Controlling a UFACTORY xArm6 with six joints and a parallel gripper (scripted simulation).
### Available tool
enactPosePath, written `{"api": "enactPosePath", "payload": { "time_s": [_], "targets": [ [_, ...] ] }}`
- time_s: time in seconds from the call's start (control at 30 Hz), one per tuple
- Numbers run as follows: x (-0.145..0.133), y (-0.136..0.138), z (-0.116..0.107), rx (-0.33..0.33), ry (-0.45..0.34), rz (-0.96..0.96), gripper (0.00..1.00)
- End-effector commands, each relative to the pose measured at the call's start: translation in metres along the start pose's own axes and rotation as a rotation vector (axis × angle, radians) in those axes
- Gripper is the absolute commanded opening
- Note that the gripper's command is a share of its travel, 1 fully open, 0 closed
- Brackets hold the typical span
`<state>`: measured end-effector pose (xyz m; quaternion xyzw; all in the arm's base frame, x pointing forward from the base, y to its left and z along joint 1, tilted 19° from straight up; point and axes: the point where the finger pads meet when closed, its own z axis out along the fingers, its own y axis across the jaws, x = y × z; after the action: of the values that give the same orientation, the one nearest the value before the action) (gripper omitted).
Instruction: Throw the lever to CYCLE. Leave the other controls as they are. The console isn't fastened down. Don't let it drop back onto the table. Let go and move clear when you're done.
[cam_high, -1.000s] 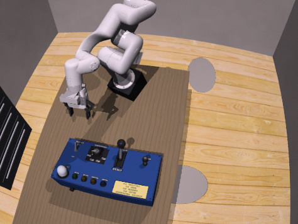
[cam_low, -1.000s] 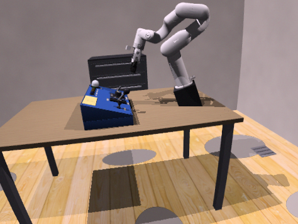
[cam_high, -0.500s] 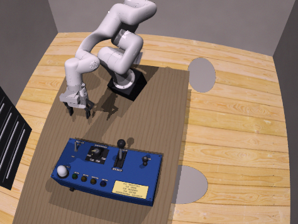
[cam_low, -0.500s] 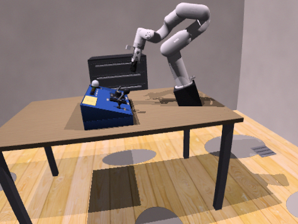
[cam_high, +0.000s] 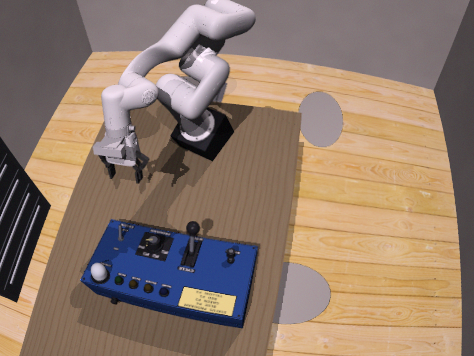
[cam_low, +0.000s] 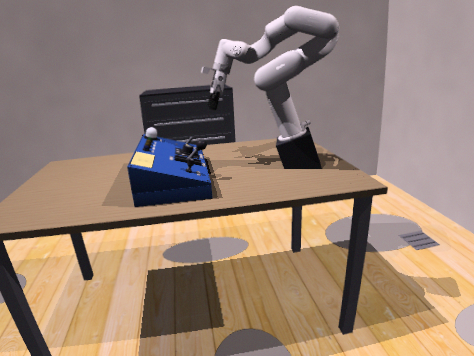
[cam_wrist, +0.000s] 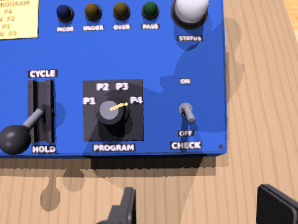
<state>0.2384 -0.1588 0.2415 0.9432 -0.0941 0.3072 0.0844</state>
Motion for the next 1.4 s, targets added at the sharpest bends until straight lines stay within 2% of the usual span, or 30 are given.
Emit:
{"api": "enactPosePath", "payload": {
  "time_s": [0.0, 0.43, 0.83, 1.37],
  "targets": [
    [0.001, 0.0, -0.015, -0.001, 0.003, 0.0, 1.0],
    [0.001, 0.0, -0.037, -0.001, 0.003, 0.0, 1.0],
    [0.001, 0.0, -0.04, -0.001, 0.002, 0.0, 1.0],
    [0.016, -0.022, -0.013, -0.034, -0.104, 0.069, 1.0]
  ]
}}
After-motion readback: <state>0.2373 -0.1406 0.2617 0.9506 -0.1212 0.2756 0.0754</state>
